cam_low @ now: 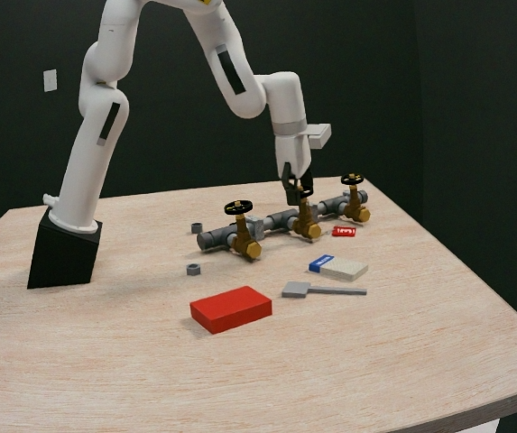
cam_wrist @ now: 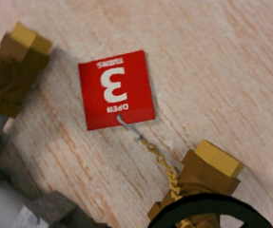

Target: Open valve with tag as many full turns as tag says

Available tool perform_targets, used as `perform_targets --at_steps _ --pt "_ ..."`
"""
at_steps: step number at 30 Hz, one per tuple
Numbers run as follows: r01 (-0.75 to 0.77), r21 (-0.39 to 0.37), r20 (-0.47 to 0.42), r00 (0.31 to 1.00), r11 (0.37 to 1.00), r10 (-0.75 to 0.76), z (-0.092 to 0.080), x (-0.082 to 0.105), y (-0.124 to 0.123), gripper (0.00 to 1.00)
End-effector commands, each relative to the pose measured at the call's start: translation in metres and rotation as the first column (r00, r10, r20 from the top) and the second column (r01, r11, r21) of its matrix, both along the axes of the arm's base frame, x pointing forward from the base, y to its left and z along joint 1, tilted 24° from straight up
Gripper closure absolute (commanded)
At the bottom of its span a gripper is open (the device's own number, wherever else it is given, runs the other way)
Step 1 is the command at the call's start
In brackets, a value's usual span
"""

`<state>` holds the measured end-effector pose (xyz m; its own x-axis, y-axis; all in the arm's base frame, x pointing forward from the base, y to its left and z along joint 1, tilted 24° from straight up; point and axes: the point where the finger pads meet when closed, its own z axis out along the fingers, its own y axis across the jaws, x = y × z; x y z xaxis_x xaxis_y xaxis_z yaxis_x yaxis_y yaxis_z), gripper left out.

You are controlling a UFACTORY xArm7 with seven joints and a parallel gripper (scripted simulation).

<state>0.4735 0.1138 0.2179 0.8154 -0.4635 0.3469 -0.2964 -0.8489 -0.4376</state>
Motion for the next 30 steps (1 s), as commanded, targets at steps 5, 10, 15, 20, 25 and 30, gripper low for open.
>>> perform_targets --at_steps 5,10,15,20,25,30 --pt "0.419 0.182 -0.141 0.907 0.89 -0.398 0.0022 0.0009 0.0004 0.0" --pt "0.574 0.237 -0.22 0.817 0.783 -0.532 0.0022 0.0009 0.0004 0.0" --pt "0.747 0.248 -0.312 0.664 0.616 -0.679 0.0022 0.0009 0.0004 0.0" --pt "0.755 0.246 -0.316 0.655 0.608 -0.686 0.0022 0.0009 0.0004 0.0" --pt "0.755 0.246 -0.316 0.655 0.608 -0.686 0.0022 0.0009 0.0004 0.0" --pt "0.755 0.246 -0.316 0.655 0.608 -0.686 0.0022 0.0009 0.0004 1.0"
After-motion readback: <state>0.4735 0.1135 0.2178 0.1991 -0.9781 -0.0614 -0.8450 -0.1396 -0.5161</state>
